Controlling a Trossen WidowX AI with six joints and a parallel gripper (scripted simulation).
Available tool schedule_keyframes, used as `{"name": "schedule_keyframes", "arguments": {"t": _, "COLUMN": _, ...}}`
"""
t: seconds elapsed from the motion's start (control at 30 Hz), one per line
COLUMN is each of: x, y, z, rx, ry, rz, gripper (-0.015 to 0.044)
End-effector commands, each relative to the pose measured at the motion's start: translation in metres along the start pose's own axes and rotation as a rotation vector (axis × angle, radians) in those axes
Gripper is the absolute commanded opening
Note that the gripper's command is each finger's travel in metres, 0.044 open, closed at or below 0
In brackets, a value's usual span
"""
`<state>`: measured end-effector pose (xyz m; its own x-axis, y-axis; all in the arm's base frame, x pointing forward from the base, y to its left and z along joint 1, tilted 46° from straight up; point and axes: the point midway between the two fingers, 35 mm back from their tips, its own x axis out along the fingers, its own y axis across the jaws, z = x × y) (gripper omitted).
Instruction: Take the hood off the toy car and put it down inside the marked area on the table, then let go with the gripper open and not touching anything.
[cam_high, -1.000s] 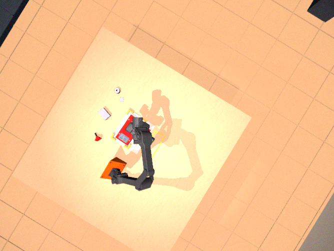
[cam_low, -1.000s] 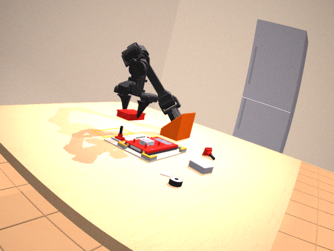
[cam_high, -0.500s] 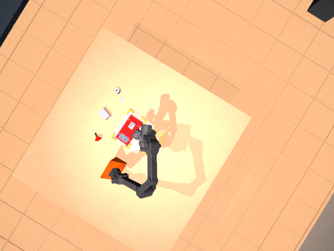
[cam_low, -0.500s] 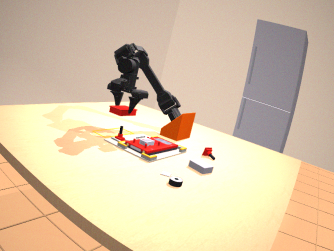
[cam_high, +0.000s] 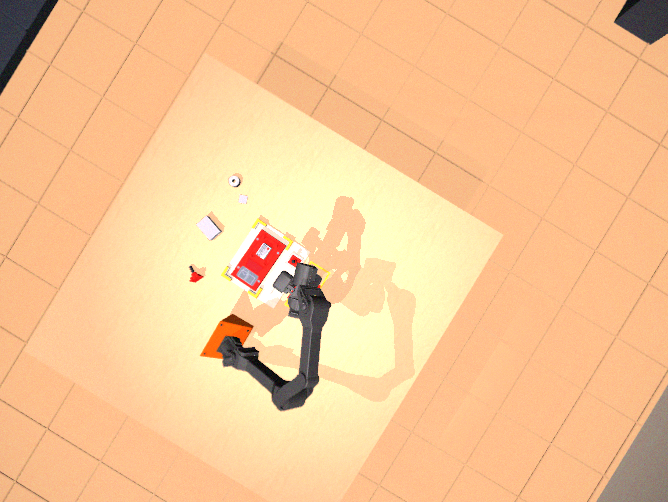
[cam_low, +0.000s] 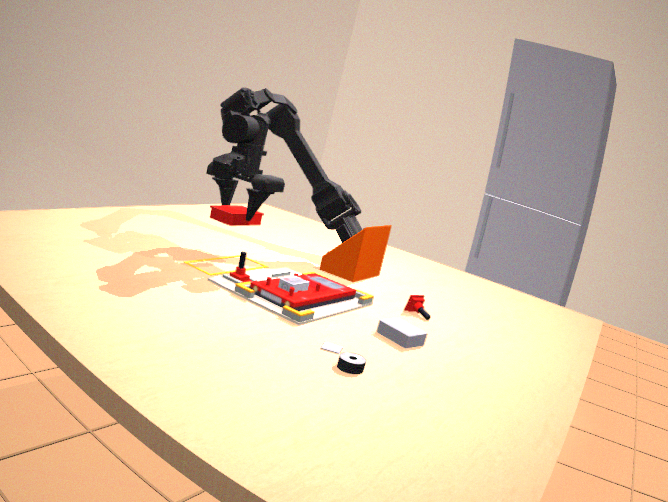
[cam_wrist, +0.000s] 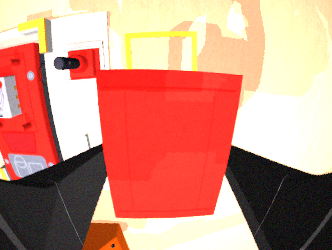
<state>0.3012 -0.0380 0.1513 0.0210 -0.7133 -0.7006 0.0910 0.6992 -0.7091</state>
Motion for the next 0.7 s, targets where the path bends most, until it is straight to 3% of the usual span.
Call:
{"name": "schedule_keyframes", "arguments": {"t": 0.0, "x": 0.000, "y": -0.003, "z": -0.002, "rx": -0.010, "ry": -0.001, "rz": -0.005, "gripper": 0.0000}}
{"name": "schedule_keyframes", "arguments": {"t": 0.67, "x": 0.011, "y": -0.003, "z": -0.001, "rx": -0.010, "ry": -0.001, "rz": -0.003, "gripper": 0.0000}}
